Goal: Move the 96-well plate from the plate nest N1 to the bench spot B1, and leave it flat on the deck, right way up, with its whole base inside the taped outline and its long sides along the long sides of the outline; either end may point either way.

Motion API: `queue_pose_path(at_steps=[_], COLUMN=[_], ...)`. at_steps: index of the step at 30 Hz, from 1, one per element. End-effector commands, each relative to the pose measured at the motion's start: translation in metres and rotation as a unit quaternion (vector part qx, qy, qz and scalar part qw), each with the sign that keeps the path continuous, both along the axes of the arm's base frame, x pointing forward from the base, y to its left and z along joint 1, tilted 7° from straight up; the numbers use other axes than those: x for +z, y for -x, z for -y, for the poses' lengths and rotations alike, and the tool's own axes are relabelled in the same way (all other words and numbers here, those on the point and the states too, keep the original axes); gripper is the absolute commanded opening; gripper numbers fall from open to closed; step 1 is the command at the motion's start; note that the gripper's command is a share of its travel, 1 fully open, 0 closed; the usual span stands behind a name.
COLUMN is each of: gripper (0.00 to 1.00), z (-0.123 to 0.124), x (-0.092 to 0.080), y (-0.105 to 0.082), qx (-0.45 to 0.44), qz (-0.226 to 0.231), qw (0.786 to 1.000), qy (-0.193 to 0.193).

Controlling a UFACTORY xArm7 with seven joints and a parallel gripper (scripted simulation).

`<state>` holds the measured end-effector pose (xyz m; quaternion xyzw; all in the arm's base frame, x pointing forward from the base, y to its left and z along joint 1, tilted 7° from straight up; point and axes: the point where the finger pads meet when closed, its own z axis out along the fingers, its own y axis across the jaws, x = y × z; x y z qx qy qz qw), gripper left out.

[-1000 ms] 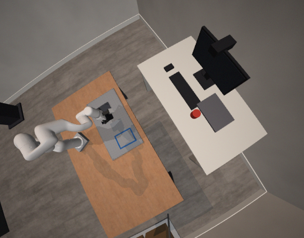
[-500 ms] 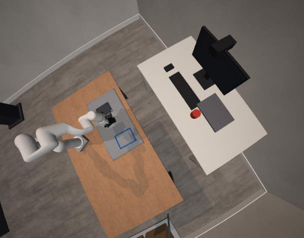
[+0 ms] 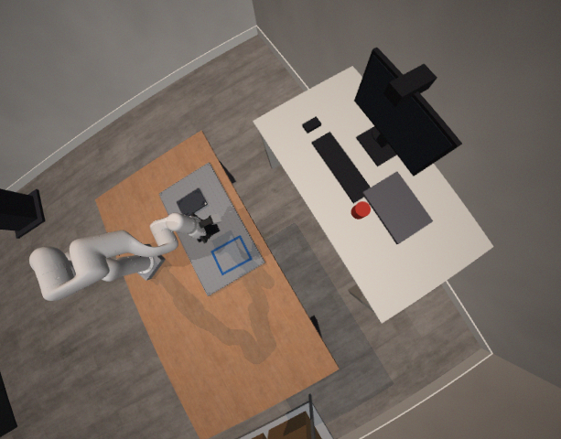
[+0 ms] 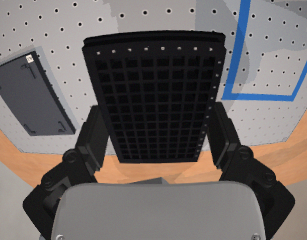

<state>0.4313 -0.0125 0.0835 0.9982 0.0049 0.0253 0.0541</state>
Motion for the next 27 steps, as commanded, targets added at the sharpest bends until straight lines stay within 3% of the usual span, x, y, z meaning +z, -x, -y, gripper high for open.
queue_pose_path(at_steps=[1,27], gripper=[0.0,0.0], z=[0.007,0.085], x=[0.002,0.009], y=[-0.003,-0.02], qx=[0.001,0.001], qz=[0.001,0.001], qw=[1.0,1.0], qy=[-0.001,-0.001])
